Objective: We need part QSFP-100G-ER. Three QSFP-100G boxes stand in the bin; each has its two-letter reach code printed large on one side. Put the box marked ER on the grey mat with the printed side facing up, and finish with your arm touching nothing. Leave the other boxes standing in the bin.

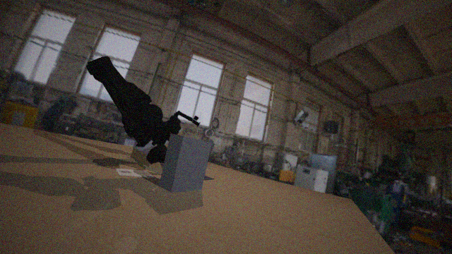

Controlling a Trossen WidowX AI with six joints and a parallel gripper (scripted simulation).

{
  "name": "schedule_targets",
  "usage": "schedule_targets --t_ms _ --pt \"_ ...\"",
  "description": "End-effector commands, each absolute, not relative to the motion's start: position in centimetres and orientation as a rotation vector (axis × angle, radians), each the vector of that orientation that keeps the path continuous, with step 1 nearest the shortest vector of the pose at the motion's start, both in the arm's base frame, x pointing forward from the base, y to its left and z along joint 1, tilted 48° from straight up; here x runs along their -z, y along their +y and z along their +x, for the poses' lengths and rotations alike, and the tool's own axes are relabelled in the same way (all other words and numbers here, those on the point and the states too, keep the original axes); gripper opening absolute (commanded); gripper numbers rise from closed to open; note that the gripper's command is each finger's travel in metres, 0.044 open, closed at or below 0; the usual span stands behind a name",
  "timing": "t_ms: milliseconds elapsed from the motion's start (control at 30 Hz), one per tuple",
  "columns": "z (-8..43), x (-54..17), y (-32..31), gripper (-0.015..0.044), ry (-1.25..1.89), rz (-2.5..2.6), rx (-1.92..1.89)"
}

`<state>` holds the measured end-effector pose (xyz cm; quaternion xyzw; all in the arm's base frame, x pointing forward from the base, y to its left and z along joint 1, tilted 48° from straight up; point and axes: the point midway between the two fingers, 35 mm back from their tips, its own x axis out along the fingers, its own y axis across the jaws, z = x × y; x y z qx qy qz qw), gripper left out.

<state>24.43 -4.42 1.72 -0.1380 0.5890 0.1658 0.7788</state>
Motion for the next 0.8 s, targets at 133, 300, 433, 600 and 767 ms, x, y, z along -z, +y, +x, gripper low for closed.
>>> schedule_targets --t_ms 133,300,433,600,767 --pt "24.4 -1.8 -4.4 0.0440 1.273 -0.298 -0.359" --pt "24.4 -1.8 -4.4 0.0440 1.273 -0.298 -0.359" --pt "24.5 -2.3 -4.4 0.0440 1.273 -0.298 -0.359" --pt "24.6 -3.0 -4.3 0.0440 1.273 -0.298 -0.360" --pt "24.7 -3.8 -4.1 0.0440 1.273 -0.298 -0.361"
